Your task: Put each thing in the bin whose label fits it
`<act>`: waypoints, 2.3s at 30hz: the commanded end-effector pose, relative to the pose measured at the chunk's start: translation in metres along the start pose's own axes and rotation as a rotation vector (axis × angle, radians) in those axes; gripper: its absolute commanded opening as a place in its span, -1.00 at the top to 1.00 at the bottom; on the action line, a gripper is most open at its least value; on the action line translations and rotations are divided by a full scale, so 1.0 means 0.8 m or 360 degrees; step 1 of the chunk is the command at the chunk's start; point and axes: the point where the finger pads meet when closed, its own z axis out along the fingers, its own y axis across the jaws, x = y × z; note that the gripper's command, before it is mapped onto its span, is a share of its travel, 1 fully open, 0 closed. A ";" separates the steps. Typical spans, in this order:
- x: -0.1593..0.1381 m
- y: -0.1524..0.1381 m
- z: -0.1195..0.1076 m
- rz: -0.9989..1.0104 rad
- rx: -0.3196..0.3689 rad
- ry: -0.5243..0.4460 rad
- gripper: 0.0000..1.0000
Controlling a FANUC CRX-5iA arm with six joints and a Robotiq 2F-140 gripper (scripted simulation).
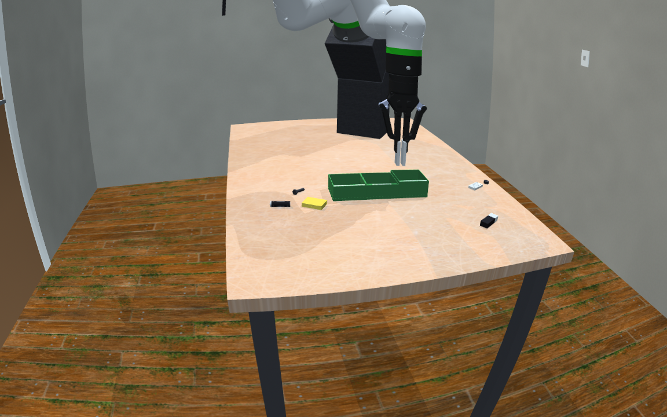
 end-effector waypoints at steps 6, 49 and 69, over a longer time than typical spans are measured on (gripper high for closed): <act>-0.002 -0.029 0.000 0.0002 -0.0004 -0.0004 0.70; -0.002 -0.029 0.075 0.0002 -0.0004 -0.0004 0.70; -0.002 -0.029 0.075 0.0002 -0.0004 -0.0004 0.70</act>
